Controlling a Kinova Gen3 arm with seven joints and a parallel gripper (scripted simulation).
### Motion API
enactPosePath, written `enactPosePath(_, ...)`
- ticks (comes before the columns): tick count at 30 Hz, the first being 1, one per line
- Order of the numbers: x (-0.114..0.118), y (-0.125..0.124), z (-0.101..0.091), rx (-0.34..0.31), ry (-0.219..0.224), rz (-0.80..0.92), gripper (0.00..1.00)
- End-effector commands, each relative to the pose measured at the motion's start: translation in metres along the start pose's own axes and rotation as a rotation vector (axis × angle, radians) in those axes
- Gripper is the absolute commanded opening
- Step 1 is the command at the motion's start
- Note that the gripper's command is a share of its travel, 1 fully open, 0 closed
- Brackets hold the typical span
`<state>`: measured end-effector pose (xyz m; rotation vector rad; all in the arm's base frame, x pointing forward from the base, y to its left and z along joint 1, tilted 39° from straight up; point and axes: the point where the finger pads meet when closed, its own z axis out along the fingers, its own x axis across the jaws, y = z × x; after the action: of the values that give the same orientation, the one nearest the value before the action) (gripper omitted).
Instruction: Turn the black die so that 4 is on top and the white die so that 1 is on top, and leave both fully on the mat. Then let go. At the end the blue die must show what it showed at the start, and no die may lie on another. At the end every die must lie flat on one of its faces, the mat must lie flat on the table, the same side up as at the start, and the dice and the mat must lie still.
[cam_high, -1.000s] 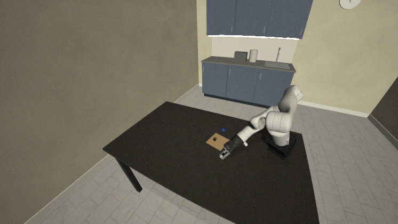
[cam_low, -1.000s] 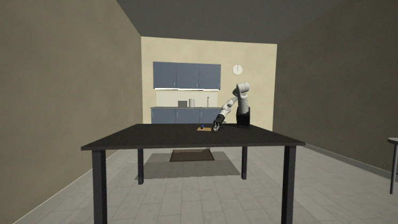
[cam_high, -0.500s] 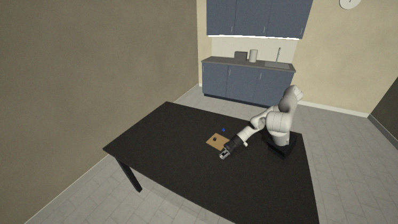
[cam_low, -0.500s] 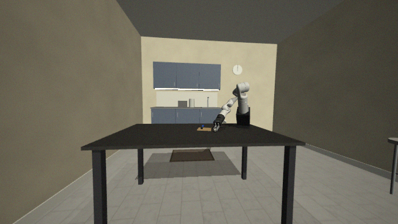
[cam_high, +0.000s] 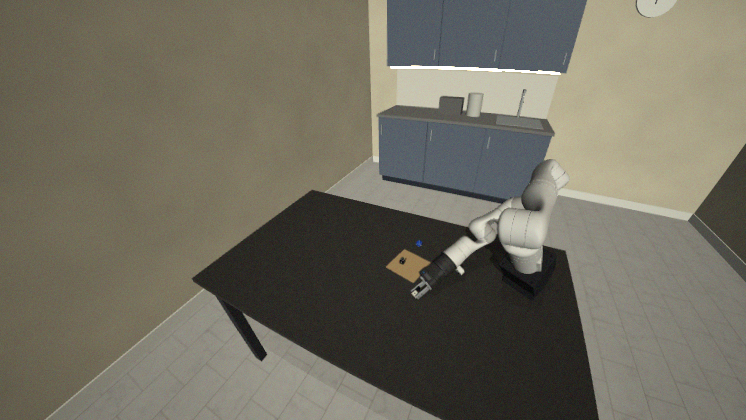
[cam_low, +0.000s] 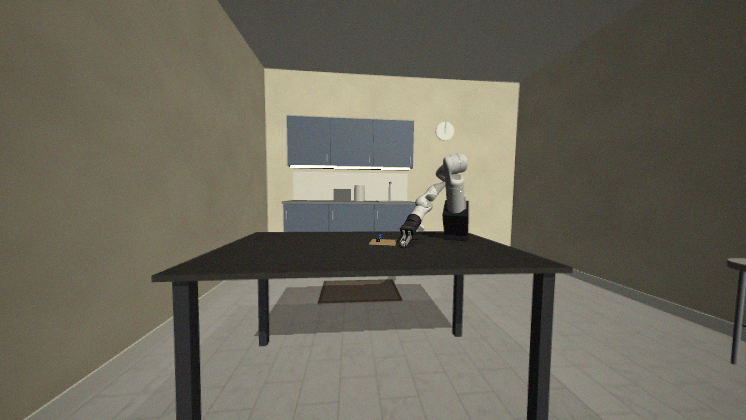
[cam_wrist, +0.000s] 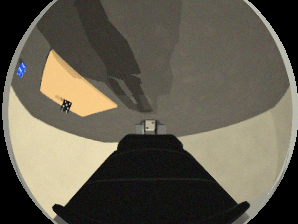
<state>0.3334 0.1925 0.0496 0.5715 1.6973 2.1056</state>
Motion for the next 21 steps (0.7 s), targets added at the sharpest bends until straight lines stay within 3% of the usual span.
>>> enactPosePath(1,0.0,0.0005,0.0,-0.001,0.0,0.0,0.4)
enactPosePath(21,0.0,-0.0035,0.0021,-0.001,0.0,0.0,0.4)
